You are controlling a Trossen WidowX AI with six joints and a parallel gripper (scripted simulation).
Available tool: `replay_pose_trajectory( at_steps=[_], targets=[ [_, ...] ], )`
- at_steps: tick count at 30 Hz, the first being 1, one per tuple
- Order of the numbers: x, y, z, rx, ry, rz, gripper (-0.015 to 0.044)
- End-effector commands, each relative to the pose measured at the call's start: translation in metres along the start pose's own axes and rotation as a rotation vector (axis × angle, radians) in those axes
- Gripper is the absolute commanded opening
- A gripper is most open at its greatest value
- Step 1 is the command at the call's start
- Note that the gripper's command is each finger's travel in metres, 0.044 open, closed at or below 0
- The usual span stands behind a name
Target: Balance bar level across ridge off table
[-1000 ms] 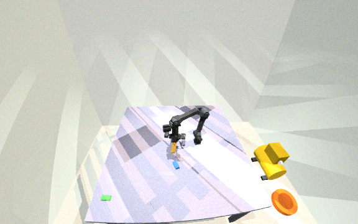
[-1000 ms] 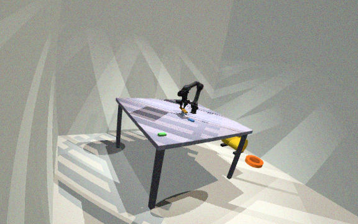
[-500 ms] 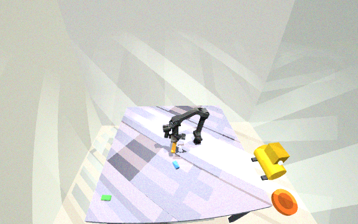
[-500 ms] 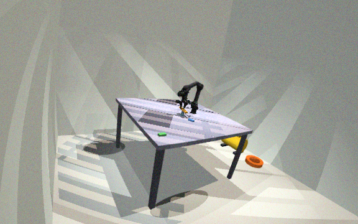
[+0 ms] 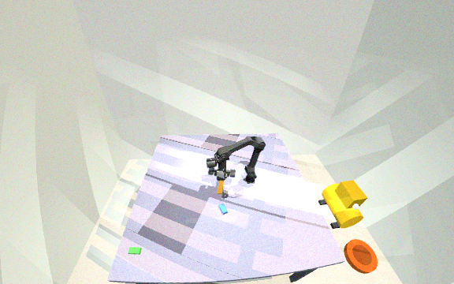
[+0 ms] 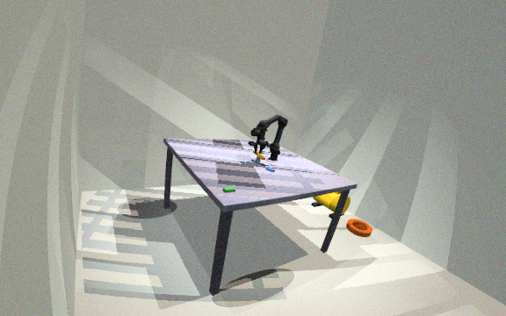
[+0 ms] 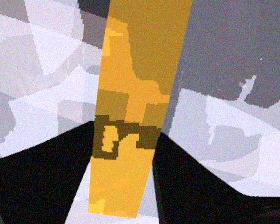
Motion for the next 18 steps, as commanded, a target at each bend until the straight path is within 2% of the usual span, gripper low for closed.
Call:
replay_pose_trajectory(
  at_steps=[1,18],
  targets=[
    [-0.0002,-0.0010,0.0001,0.000,0.004,-0.001,0.0000],
    [0.0000,-0.0024,-0.0001,0.000,0.004,-0.001,0.0000]
  ],
)
Point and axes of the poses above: the point midway between the two fingers, 35 mm back from their tips, its own y axis back along the fingers, its own x axis across the jaws, z = x × y, the point moved 5 cm from there along y, back along the fingers, and after that the axes turned 2 degrees about -y, right-handed, at the moved point
